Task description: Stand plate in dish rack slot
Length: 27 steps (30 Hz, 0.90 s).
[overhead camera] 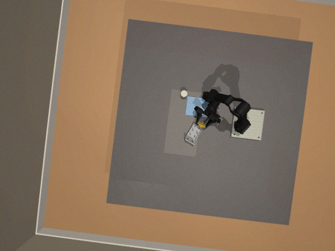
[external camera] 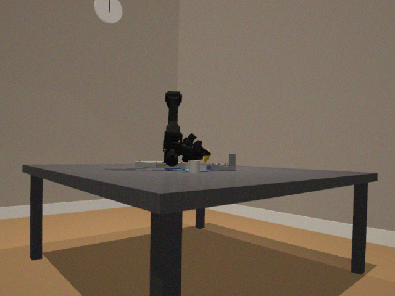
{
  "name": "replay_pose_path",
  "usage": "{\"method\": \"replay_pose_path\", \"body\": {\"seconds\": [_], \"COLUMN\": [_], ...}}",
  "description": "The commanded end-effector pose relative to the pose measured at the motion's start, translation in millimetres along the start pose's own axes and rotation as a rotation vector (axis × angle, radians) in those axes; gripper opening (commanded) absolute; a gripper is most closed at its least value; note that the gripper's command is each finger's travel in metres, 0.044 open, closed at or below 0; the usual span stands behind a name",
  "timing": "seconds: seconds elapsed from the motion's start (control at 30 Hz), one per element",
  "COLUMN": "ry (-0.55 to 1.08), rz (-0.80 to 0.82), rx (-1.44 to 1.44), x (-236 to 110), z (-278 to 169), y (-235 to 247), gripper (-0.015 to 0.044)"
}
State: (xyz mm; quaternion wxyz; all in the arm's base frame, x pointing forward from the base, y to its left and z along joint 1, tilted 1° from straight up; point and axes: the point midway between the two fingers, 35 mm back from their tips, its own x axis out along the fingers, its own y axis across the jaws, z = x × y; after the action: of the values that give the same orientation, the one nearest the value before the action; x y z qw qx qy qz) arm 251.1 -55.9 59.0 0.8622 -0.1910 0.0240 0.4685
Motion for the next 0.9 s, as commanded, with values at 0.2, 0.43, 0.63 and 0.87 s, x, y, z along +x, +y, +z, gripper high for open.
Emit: {"method": "replay_pose_path", "body": {"seconds": [0.2, 0.43, 0.63, 0.87], "ry": [-0.013, -0.009, -0.008, -0.008], "rz": [-0.021, -0.017, -0.014, -0.012], "rx": [0.022, 0.011, 0.011, 0.013], "x": [1, 13, 20, 26], "z": [-1, 1, 2, 4], "y": [0, -3, -4, -6], "gripper": [0.0, 0.0, 0.0, 0.0]}}
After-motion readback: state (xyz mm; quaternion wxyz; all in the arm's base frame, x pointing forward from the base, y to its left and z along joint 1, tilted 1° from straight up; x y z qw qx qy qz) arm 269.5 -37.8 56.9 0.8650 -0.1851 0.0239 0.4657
